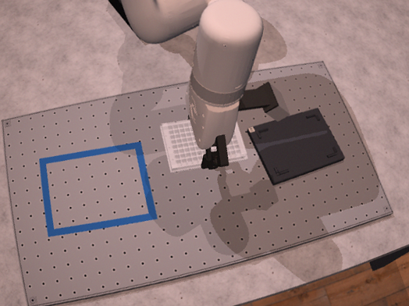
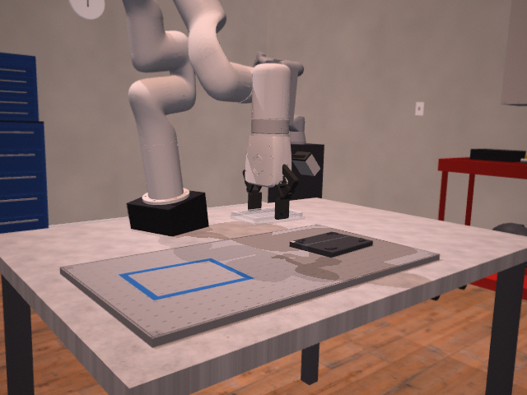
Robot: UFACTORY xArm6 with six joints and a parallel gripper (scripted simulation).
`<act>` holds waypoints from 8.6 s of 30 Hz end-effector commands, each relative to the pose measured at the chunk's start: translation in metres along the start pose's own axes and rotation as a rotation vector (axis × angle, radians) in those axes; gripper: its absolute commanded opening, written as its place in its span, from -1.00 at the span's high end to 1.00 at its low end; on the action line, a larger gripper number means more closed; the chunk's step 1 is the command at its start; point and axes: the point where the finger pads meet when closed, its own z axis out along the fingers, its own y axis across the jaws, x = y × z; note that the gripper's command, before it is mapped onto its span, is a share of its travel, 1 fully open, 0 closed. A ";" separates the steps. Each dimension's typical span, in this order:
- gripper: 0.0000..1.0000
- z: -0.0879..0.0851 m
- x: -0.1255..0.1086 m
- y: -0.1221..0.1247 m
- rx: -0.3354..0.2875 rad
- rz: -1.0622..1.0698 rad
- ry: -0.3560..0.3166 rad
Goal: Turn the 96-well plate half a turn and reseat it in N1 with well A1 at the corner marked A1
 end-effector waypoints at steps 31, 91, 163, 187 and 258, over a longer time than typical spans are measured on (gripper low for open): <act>1.00 0.002 -0.099 0.005 -0.004 -0.001 0.001; 1.00 0.005 -0.190 0.009 -0.004 -0.001 0.000; 1.00 0.073 -0.190 0.009 -0.004 -0.001 0.000; 1.00 0.076 -0.190 0.009 -0.004 -0.001 0.000; -1.00 0.084 -0.190 0.009 -0.004 -0.001 0.000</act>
